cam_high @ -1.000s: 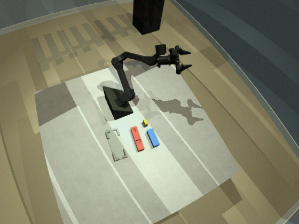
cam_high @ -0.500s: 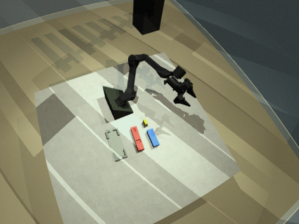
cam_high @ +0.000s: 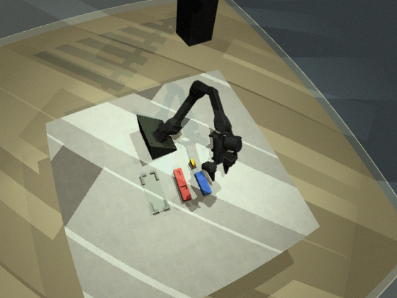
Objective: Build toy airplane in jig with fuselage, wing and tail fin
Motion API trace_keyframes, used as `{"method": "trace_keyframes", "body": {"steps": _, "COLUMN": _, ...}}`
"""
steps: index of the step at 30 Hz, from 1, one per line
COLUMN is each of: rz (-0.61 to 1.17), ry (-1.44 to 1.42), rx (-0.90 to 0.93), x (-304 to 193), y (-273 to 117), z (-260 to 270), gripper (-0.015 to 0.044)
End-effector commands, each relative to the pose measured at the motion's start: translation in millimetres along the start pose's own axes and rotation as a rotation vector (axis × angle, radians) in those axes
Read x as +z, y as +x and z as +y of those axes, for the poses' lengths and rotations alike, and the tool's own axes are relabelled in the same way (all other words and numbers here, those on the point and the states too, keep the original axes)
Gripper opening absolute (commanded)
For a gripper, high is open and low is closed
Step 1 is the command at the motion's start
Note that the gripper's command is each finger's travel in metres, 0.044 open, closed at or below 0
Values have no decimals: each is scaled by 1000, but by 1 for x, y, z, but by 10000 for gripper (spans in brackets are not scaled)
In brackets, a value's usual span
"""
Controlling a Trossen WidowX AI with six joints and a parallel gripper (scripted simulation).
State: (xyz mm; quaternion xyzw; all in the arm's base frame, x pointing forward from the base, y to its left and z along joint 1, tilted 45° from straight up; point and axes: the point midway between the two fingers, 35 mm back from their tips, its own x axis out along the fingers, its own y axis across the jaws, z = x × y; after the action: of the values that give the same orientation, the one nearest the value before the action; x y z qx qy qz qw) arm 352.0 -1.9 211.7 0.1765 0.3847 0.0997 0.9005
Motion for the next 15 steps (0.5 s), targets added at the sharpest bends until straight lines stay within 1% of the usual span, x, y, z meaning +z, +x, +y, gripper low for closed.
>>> {"method": "trace_keyframes", "body": {"steps": 1, "rz": 206, "ry": 58, "rx": 3, "x": -36, "y": 22, "z": -38, "gripper": 440}}
{"method": "trace_keyframes", "body": {"steps": 5, "rz": 443, "ry": 172, "rx": 68, "x": -86, "y": 36, "z": -77, "gripper": 440}}
{"method": "trace_keyframes", "body": {"steps": 9, "rz": 625, "ry": 325, "rx": 194, "x": -130, "y": 36, "z": -101, "gripper": 440}}
{"method": "trace_keyframes", "body": {"steps": 11, "rz": 669, "ry": 382, "rx": 245, "x": -143, "y": 35, "z": -106, "gripper": 440}}
{"method": "trace_keyframes", "body": {"steps": 15, "rz": 674, "ry": 390, "rx": 252, "x": -144, "y": 35, "z": -106, "gripper": 440}}
